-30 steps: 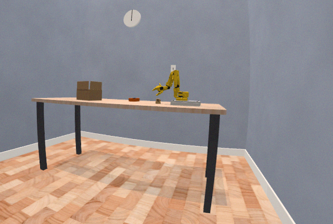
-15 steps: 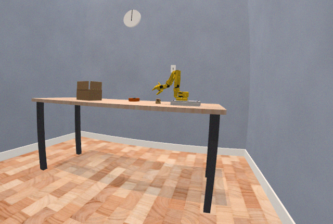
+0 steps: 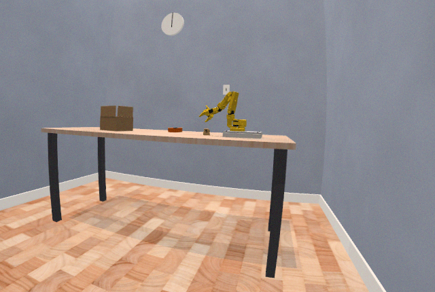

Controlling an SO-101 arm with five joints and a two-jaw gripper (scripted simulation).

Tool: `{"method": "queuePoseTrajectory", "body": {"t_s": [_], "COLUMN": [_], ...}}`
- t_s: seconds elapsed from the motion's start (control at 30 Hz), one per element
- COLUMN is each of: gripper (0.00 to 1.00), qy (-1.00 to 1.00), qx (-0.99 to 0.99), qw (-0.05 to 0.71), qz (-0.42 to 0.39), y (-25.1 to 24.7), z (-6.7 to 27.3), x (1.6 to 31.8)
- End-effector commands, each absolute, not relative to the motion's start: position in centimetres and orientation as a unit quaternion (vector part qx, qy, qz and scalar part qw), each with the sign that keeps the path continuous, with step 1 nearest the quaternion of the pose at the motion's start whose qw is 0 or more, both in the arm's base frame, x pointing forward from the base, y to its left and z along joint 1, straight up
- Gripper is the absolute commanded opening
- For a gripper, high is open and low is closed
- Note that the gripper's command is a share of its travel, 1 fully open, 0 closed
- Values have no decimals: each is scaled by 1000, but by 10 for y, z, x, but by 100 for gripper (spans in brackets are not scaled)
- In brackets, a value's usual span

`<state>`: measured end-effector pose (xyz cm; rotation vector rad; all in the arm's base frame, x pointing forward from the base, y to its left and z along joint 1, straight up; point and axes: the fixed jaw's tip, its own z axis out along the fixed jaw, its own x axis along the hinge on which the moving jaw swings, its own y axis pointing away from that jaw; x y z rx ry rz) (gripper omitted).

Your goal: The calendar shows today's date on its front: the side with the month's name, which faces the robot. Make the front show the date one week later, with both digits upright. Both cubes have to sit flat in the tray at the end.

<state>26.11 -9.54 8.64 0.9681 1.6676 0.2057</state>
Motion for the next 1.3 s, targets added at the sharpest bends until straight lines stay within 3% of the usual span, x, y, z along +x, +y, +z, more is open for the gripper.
{"method": "queuePoseTrajectory", "body": {"t_s": [0.0, 0.67, 1.27], "gripper": [35, 35, 35], "qy": [776, 813, 848], "qx": [386, 360, 361], "qw": [496, 455, 387], "qz": [64, 36, 25], "y": [-92, -89, -87], "z": [97, 104, 82], "x": [258, 252, 246]}}
